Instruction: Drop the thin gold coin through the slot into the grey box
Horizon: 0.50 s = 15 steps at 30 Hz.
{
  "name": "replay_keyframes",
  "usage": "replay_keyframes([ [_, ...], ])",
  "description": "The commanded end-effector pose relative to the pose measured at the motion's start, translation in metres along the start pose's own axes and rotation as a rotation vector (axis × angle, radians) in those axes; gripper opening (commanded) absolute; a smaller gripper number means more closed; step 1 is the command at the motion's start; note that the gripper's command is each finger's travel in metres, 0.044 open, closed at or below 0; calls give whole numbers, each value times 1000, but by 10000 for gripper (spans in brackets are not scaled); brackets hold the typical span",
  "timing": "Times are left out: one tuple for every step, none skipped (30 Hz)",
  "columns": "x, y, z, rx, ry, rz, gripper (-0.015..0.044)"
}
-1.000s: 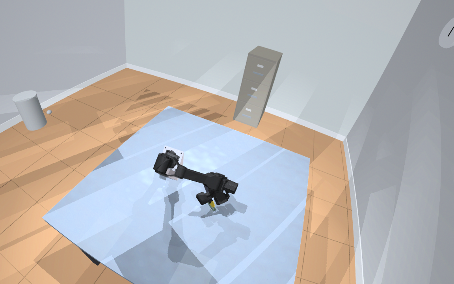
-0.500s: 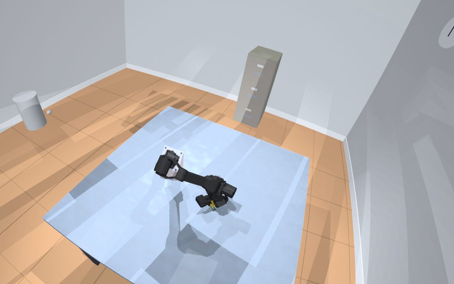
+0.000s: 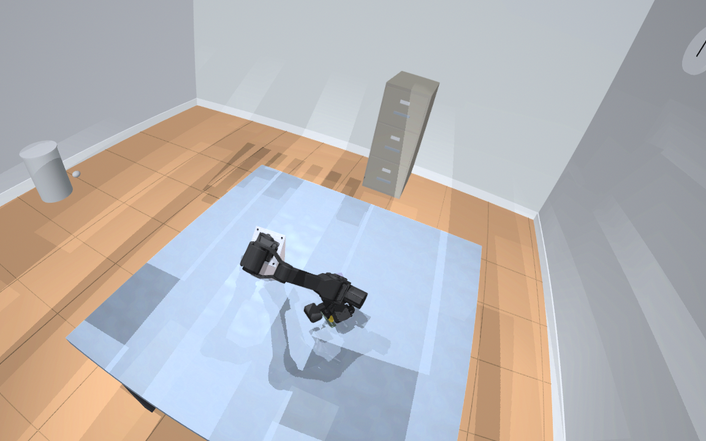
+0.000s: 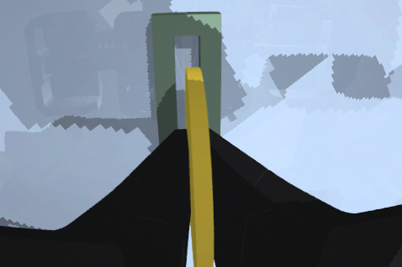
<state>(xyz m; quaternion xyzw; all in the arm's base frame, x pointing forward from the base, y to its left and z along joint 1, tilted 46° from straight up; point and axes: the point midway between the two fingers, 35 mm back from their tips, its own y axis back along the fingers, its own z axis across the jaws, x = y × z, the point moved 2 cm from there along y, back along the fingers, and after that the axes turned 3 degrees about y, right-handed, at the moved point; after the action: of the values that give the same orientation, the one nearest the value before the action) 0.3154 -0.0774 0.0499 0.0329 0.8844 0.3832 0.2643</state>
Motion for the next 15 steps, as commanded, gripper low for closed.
replay_keyframes([
  [0,0,0,-1,5,0,0],
  [0,0,0,-1,5,0,0],
  [0,0,0,-1,5,0,0],
  [0,1,1,-1,5,1,0],
  [0,3,1,-2,5,1,0],
  [0,6,1,-2,5,1,0],
  [-1,8,2,-3,5,2,0],
  [-1,10,2,-3,5,2,0],
  [-1,13,2,-4,5,2,0],
  [-1,15,3,-4,5,3,0],
  [-1,18,3,-5,5,3,0],
  [-1,20,3,-5,5,3,0],
  [-1,23,3,-6,5,4,0],
  [-2,25,4,-6,5,4,0],
  [-2,28,4,-6,5,4,0],
])
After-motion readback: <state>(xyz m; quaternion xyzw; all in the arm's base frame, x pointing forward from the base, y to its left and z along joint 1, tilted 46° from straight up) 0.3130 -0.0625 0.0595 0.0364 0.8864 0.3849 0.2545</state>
